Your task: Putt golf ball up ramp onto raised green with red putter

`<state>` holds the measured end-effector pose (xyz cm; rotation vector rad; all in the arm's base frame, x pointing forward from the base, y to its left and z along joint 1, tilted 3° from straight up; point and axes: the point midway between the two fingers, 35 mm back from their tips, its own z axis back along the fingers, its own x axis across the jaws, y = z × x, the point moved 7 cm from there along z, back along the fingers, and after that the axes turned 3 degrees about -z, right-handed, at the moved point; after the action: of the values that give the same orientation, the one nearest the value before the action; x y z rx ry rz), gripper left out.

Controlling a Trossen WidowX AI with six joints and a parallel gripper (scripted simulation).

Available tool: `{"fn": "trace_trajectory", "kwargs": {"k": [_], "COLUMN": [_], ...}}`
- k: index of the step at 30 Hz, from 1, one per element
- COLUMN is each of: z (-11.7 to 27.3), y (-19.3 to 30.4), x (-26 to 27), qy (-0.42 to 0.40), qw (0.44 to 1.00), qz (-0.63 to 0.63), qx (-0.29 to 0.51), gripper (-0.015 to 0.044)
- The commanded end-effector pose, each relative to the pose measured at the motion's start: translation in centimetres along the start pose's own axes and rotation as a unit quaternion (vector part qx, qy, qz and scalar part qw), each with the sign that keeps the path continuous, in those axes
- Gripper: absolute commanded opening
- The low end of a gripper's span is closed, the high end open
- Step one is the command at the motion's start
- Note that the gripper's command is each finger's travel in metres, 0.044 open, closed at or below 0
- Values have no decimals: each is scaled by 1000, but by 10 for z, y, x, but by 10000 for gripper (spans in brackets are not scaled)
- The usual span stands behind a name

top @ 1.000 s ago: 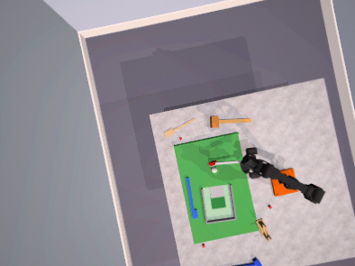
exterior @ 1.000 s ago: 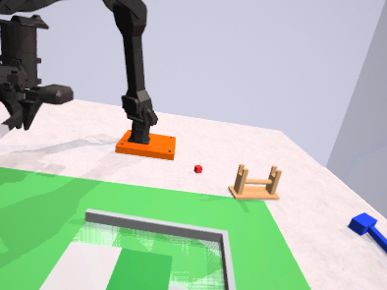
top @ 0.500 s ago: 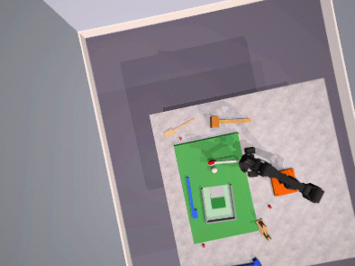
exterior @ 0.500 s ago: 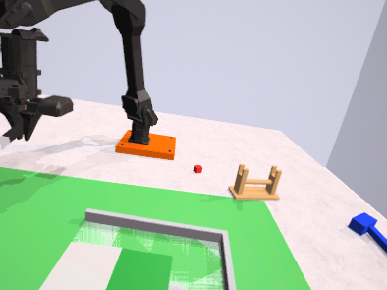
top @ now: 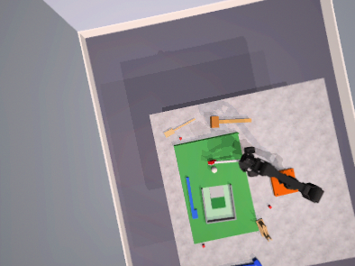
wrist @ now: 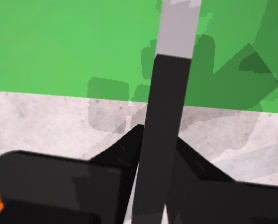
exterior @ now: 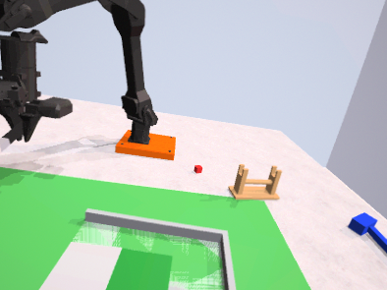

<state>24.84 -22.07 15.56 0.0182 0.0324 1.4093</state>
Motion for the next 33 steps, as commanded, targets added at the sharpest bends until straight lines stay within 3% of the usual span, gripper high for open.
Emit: {"fn": "trace_trajectory", "kwargs": {"k": [1,12,23,33], "z": [0,-3,-2,17], "y": [-1,0,4,5], "x": [-12,-23,102,109], "qy": [2,0,-2,-3], "qw": [1000,1000,1000,1000], "qz": [-1,-3,-1,0], "qx": [-1,0,-1,-1], "gripper": [0,0,0,0]}}
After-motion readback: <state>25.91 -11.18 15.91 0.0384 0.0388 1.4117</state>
